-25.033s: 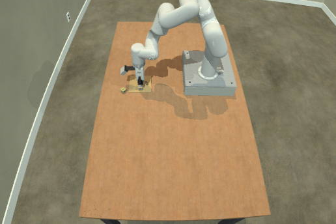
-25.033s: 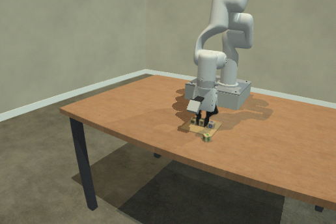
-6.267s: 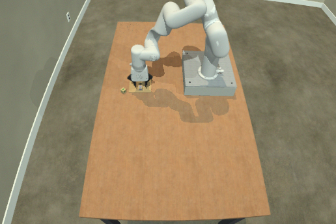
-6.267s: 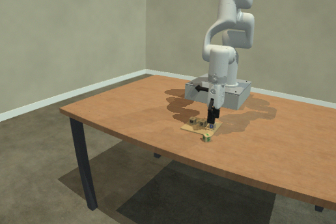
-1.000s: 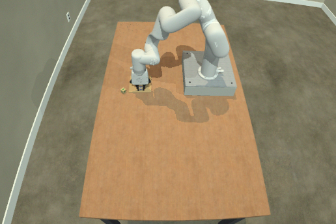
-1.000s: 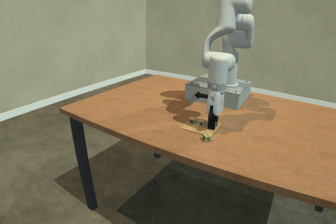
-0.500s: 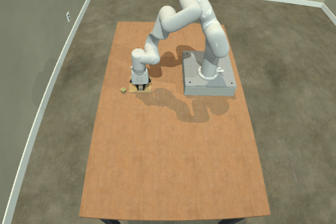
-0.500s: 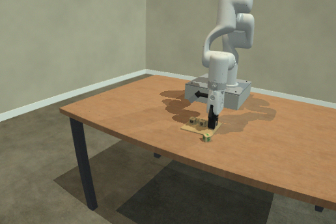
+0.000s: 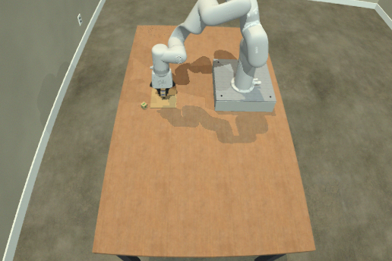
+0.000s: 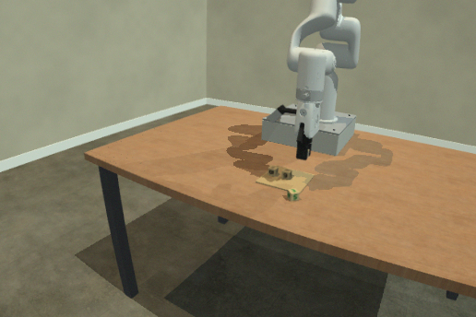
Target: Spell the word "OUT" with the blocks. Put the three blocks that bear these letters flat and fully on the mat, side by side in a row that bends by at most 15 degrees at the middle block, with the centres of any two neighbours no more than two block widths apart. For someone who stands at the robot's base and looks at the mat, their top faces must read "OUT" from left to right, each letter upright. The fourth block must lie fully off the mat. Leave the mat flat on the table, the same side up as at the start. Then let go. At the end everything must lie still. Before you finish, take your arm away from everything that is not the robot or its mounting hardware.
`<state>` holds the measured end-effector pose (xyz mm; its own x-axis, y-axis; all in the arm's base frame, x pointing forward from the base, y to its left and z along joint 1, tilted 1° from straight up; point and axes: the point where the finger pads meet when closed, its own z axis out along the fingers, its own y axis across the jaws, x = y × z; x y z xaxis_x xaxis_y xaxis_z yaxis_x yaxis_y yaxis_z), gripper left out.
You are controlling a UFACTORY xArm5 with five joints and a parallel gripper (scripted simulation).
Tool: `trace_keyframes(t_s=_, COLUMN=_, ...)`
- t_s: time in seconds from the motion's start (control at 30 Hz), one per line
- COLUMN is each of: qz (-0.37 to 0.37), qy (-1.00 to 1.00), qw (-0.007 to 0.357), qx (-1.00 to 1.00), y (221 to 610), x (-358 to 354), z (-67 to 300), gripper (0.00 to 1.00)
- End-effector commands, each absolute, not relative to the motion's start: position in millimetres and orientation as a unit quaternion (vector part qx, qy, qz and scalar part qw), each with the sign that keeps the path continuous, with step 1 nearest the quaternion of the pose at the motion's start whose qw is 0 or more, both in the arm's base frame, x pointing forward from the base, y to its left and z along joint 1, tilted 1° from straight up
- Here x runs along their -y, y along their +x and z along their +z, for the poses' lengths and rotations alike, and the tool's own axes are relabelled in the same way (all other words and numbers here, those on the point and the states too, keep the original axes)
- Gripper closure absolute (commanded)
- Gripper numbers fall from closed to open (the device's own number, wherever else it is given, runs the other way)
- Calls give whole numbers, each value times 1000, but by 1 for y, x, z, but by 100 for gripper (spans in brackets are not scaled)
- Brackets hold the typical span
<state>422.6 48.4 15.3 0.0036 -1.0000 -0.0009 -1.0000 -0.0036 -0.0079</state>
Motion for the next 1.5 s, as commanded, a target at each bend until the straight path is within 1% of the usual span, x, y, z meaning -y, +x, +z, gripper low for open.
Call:
trace_keyframes(t_s=0.0, qz=-2, qy=-708, qw=3, qx=-706, y=422, x=-48, z=35, gripper=79)
trace_keyframes(t_s=1.17, qz=-2, qy=-709, qw=3, qx=-705, y=424, x=-43, z=40, gripper=79)
trace_keyframes(t_s=1.33, qz=-2, qy=-709, qw=3, qx=-705, y=424, x=-43, z=34, gripper=79)
trace_keyframes(t_s=1.47, qz=-2, qy=-709, qw=3, qx=-705, y=424, x=-43, z=23, gripper=79)
